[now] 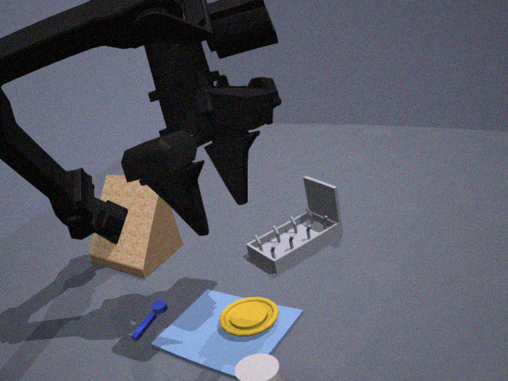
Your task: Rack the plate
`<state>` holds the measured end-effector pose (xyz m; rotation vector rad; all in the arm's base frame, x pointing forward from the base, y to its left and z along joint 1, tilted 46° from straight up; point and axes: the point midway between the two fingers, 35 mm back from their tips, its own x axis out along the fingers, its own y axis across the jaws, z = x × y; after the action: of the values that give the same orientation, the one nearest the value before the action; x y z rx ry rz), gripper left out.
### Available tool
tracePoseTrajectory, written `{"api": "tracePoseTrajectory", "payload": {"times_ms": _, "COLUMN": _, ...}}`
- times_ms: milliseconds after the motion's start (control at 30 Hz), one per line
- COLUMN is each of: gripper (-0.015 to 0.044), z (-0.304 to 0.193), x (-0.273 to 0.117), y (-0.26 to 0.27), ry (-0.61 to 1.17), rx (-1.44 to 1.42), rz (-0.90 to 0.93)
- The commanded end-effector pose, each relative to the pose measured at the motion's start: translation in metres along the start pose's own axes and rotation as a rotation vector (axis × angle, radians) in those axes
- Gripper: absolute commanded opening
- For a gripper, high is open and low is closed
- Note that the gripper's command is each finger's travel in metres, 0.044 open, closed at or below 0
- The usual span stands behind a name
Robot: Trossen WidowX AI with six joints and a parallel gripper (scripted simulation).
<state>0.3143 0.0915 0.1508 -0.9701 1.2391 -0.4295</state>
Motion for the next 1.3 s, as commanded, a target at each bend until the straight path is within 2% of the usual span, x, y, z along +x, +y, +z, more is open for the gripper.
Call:
{"api": "tracePoseTrajectory", "payload": {"times_ms": 0, "gripper": 0.04, "z": -0.005, "x": 0.039, "y": 0.005, "ry": 0.081, "rx": 0.051, "rz": 0.052}}
{"api": "tracePoseTrajectory", "payload": {"times_ms": 167, "gripper": 0.04, "z": -0.013, "x": 0.086, "y": 0.011, "ry": 0.153, "rx": 0.139, "rz": 0.131}}
{"api": "tracePoseTrajectory", "payload": {"times_ms": 1267, "gripper": 0.04, "z": -0.022, "x": 0.134, "y": 0.016, "ry": 0.155, "rx": 0.142, "rz": 0.133}}
